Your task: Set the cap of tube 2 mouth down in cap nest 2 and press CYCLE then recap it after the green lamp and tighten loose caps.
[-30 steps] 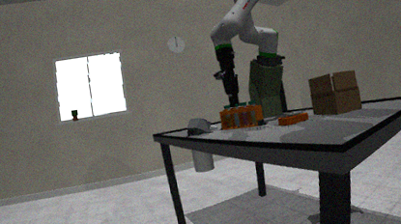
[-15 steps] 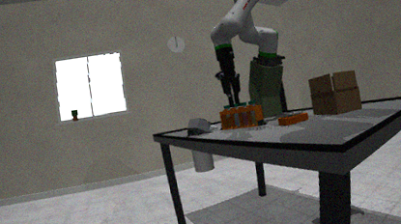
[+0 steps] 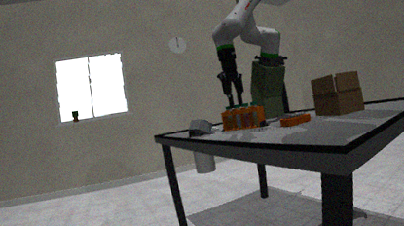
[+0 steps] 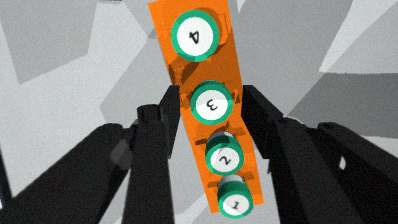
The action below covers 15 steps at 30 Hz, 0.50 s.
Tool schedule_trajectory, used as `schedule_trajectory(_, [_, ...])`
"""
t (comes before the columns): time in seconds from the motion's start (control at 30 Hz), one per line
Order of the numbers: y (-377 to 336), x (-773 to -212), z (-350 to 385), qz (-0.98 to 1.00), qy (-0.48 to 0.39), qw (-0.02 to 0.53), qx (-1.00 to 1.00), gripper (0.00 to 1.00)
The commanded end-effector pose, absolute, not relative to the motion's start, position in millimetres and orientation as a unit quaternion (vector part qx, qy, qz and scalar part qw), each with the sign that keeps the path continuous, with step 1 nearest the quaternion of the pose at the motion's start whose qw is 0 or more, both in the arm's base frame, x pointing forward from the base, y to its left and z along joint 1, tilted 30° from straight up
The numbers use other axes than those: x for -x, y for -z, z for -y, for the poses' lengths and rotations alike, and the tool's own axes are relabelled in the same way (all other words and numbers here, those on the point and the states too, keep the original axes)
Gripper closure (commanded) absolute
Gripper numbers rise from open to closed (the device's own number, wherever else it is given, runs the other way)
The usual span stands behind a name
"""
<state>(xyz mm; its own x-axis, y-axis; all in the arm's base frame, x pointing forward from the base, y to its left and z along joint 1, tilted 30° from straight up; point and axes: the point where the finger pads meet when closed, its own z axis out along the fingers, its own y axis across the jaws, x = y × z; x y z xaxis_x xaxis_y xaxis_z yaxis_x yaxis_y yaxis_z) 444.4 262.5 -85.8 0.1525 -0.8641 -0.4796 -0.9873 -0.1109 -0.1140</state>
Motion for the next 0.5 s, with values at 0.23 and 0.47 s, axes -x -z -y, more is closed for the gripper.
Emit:
schedule_trajectory(0.23, [67, -444, -252, -0.634, -0.148, 0.208, 0.73, 0.59])
schedule_trajectory(0.47, [54, -443, -245, -0.634, -0.148, 0.208, 0.73, 0.59])
